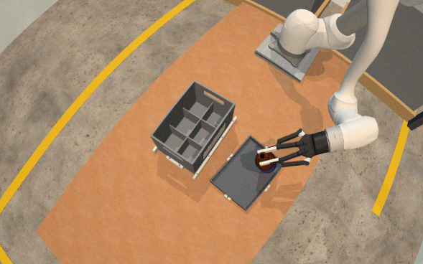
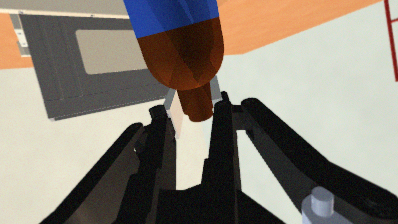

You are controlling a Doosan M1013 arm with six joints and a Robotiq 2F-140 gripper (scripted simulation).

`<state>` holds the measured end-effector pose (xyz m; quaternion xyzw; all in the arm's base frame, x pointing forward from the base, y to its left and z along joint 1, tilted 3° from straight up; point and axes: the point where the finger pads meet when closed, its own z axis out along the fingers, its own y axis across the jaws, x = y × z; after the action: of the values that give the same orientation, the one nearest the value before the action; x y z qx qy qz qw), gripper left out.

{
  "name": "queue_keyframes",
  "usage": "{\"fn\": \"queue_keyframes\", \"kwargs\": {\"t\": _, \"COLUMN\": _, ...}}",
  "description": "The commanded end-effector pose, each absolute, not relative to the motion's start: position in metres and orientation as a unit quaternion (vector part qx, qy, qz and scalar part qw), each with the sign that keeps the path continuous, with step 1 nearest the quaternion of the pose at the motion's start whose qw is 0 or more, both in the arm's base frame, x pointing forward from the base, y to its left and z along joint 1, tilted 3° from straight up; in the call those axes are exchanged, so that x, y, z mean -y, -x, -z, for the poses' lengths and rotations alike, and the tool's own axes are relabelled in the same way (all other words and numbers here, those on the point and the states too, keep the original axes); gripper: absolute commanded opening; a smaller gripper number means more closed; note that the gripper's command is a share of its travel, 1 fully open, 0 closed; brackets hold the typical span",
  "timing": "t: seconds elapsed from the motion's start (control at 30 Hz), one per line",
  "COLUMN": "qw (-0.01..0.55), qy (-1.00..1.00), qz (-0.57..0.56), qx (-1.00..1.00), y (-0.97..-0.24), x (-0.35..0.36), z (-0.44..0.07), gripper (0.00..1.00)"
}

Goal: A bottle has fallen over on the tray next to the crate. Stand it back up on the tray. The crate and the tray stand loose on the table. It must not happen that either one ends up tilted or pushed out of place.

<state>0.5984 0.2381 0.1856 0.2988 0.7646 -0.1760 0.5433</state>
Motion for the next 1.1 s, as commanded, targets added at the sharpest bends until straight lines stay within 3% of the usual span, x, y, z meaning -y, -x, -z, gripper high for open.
{"fn": "queue_keyframes", "kwargs": {"t": 0.0, "qw": 0.543, "qy": -0.299, "qz": 0.176, "qx": -0.765, "y": -0.599, "x": -0.238, "z": -0.183, "gripper": 0.1}}
{"fn": "queue_keyframes", "kwargs": {"t": 1.07, "qw": 0.543, "qy": -0.299, "qz": 0.176, "qx": -0.765, "y": -0.6, "x": -0.24, "z": -0.151, "gripper": 0.1}}
